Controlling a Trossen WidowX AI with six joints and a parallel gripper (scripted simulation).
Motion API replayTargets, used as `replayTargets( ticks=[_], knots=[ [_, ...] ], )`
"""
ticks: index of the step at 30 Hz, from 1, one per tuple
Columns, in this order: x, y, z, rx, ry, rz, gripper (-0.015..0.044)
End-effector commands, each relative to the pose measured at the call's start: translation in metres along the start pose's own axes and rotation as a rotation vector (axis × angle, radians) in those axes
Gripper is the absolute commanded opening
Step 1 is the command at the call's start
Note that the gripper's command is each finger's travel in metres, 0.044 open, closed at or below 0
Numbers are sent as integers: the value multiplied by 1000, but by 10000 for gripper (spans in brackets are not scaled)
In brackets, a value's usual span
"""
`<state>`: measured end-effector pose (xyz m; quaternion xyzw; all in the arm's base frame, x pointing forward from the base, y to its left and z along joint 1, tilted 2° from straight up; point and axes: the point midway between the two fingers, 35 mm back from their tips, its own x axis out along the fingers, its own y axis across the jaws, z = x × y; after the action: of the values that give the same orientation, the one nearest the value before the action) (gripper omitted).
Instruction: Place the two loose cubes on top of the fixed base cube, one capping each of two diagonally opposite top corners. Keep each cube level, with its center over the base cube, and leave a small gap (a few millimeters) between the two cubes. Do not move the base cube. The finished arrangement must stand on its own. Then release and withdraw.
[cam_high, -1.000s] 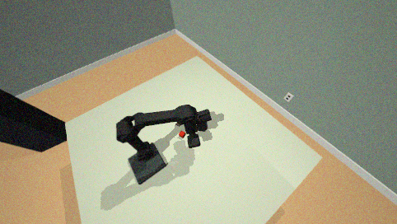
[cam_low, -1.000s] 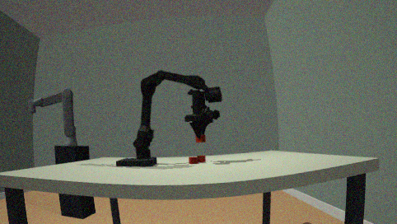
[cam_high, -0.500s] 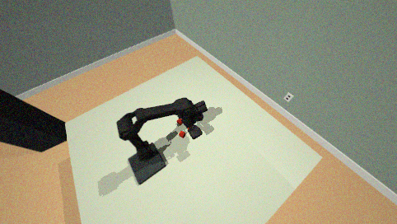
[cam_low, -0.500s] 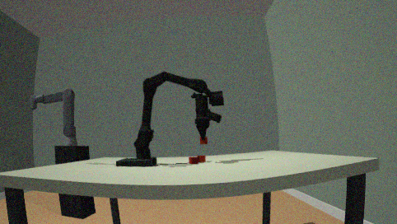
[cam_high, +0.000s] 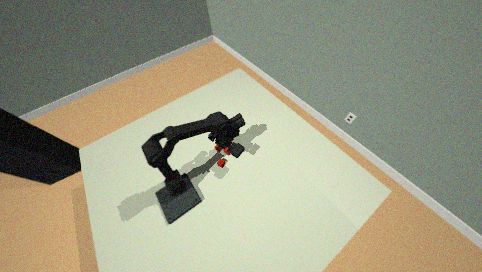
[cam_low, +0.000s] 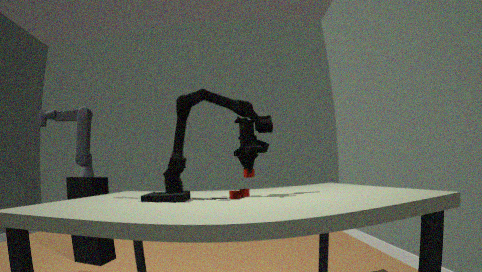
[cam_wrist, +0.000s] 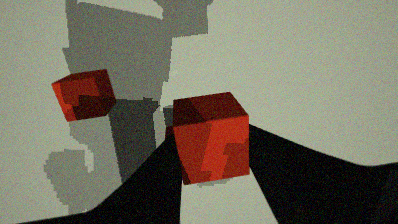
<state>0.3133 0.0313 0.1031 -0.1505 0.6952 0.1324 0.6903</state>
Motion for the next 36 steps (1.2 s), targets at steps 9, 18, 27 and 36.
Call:
replayTargets(
  ticks=[9,18,27,36],
  knots=[
    [8,38,12,-290,-3,6,105],
    [14,67,18,-503,-4,9,105],
    [20,97,20,-716,-5,11,105],
    [22,108,21,-799,-5,11,105]
  ],
)
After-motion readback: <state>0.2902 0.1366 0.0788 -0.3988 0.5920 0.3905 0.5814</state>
